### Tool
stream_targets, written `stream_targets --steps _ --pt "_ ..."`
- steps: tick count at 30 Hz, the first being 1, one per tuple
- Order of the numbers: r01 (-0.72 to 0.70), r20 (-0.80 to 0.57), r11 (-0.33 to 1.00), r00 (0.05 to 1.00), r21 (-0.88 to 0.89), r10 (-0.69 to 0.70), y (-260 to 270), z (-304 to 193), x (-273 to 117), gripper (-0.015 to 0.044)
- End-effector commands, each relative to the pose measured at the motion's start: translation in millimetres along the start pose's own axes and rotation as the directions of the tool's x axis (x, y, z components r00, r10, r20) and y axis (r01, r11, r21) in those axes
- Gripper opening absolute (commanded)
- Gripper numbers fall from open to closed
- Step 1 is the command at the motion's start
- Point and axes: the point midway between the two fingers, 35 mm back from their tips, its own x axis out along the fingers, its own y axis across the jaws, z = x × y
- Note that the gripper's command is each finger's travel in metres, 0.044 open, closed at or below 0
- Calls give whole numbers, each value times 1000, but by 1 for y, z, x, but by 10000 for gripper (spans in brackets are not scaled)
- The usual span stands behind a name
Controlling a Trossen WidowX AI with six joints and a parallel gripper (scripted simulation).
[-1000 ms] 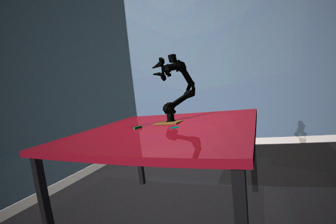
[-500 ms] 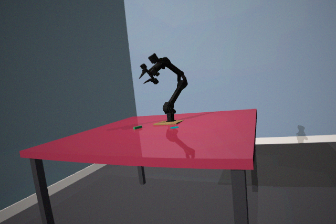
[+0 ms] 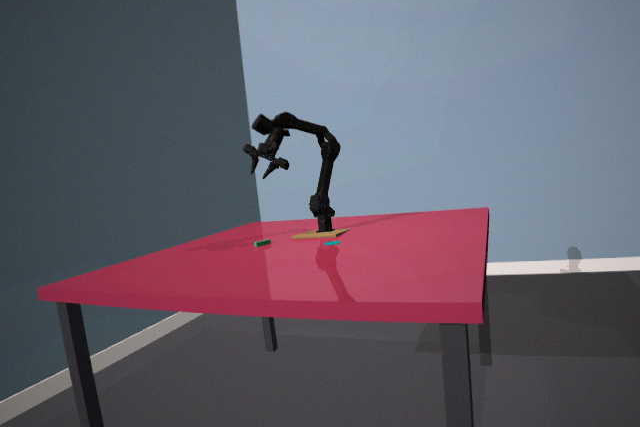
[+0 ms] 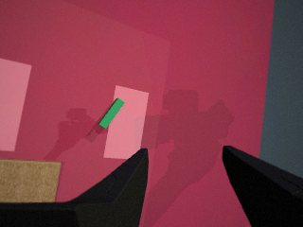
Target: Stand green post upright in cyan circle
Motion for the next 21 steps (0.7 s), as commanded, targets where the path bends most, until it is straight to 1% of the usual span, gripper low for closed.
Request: stream_targets --steps 1,6,10,16,21 --pt "-86 -46 987 995 135 93 3 6 27 233" --pt "-165 -109 934 972 317 209 9 11 61 233" --pt "-197 -159 867 941 458 298 16 13 89 233" --pt "-186 -231 738 876 649 424 30 13 129 233" --pt "-165 -255 687 847 707 466 36 12 142 233"
